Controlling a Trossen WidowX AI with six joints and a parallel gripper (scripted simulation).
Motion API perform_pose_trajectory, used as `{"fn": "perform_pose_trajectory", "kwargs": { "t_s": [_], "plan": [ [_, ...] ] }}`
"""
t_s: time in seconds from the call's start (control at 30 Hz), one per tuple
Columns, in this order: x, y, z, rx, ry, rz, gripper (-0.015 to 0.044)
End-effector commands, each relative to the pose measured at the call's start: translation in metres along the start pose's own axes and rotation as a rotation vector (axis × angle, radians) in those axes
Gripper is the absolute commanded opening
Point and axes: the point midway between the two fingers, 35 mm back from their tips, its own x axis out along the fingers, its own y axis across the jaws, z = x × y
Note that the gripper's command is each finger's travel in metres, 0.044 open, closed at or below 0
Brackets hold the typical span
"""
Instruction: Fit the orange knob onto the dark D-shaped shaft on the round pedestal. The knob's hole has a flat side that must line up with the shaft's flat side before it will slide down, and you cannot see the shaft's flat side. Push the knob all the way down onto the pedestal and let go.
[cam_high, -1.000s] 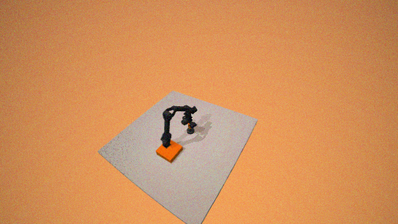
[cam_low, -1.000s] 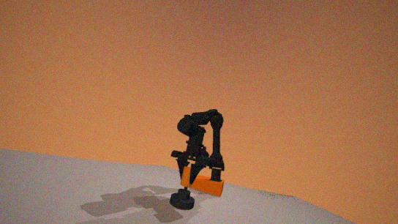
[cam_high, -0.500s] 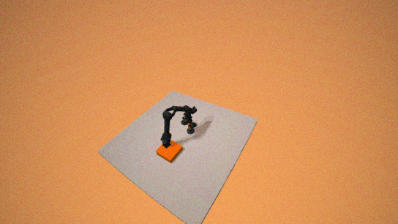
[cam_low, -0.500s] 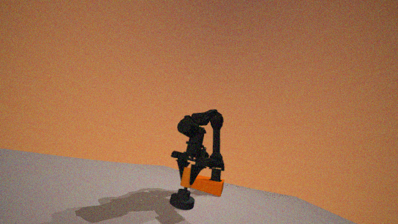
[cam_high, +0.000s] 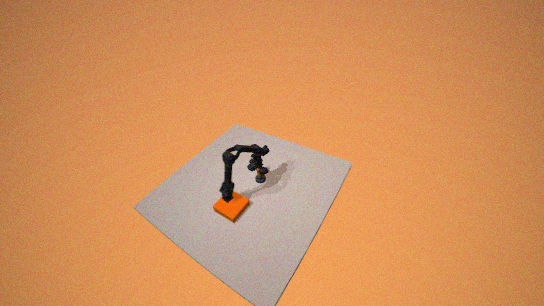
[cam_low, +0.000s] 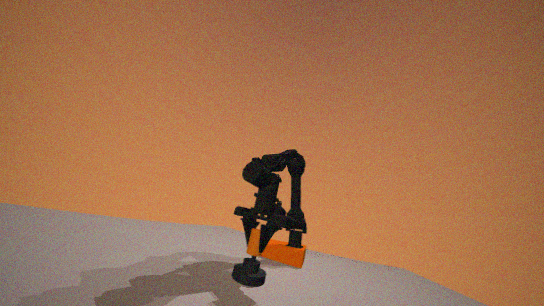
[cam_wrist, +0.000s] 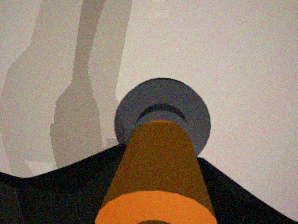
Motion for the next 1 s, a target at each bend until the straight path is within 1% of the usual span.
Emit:
{"fn": "perform_pose_trajectory", "kwargs": {
  "t_s": [0.0,0.27,0.67,0.8,0.97],
  "plan": [
    [0.0002,-0.0001,0.0002,0.027,0.001,-0.001,0.0000],
    [0.0007,-0.0001,0.0002,-0.069,0.001,-0.001,0.0000],
    [-0.0073,-0.0002,0.0008,-0.021,0.001,-0.001,0.0000],
    [-0.0072,-0.0002,0.0011,-0.074,0.001,-0.001,0.0000],
    [-0.0066,-0.0005,-0.0011,-0.074,0.001,-0.001,0.0000]
  ]
}}
